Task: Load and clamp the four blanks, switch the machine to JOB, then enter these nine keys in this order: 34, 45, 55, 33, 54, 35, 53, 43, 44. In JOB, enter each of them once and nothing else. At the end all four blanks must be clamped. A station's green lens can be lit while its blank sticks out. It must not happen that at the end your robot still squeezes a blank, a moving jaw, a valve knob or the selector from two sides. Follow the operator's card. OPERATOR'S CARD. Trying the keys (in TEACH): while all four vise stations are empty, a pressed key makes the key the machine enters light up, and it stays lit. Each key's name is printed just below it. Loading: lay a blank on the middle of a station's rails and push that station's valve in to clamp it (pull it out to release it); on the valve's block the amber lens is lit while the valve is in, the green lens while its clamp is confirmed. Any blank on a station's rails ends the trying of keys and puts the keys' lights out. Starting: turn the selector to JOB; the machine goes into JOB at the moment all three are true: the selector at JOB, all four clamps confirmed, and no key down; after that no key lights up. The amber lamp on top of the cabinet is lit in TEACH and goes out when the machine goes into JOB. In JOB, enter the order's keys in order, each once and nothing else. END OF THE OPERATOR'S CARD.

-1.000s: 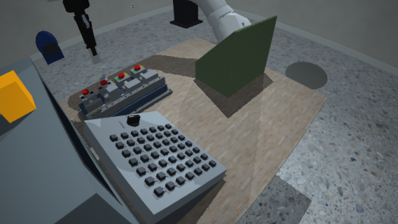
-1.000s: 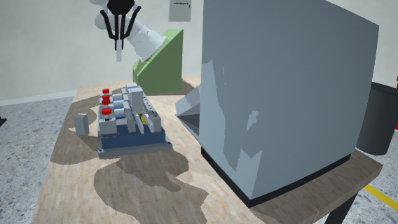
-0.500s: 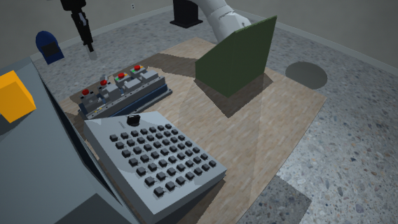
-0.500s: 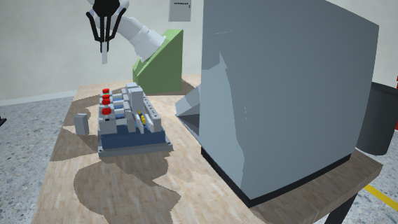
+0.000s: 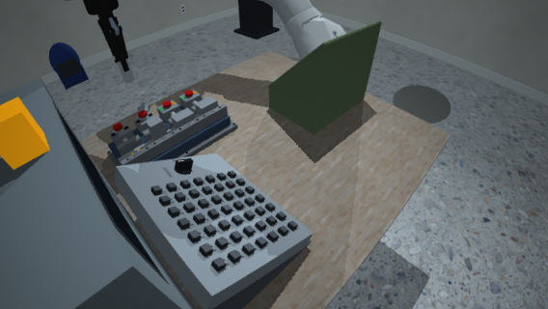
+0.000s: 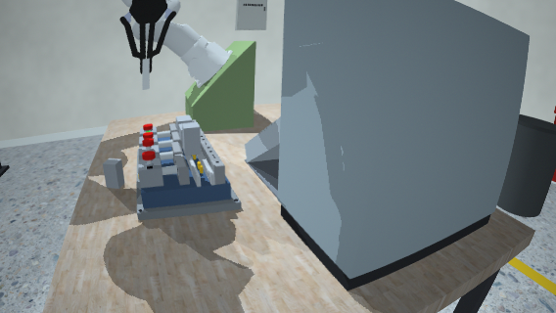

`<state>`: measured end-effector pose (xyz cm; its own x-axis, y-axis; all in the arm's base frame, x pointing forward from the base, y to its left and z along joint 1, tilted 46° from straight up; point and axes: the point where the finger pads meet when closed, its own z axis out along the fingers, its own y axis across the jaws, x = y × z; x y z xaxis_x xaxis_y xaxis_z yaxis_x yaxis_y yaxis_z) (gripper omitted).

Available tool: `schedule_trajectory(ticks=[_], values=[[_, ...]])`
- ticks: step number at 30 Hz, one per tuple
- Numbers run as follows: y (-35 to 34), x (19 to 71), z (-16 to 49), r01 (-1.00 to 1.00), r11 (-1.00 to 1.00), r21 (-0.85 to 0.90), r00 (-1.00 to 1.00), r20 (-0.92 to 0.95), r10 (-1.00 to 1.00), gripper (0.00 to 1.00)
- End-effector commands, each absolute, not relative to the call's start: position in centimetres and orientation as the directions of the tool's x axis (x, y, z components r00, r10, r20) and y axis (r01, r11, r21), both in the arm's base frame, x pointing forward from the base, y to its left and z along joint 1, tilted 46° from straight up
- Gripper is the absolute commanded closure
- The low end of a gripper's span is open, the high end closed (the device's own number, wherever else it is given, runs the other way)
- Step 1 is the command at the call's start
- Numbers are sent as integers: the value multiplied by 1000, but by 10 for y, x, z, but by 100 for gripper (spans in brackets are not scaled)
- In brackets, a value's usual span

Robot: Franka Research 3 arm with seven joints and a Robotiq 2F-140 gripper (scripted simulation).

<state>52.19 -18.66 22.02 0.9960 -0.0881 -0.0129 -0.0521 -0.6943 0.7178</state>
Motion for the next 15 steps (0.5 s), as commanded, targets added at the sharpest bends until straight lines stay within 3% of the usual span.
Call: schedule_trajectory(ticks=[1, 15], values=[[-186, 521, 220, -39, -693, 720, 997, -22, -79, 100], [-188, 521, 219, -39, -693, 720, 997, -22, -79, 100]])
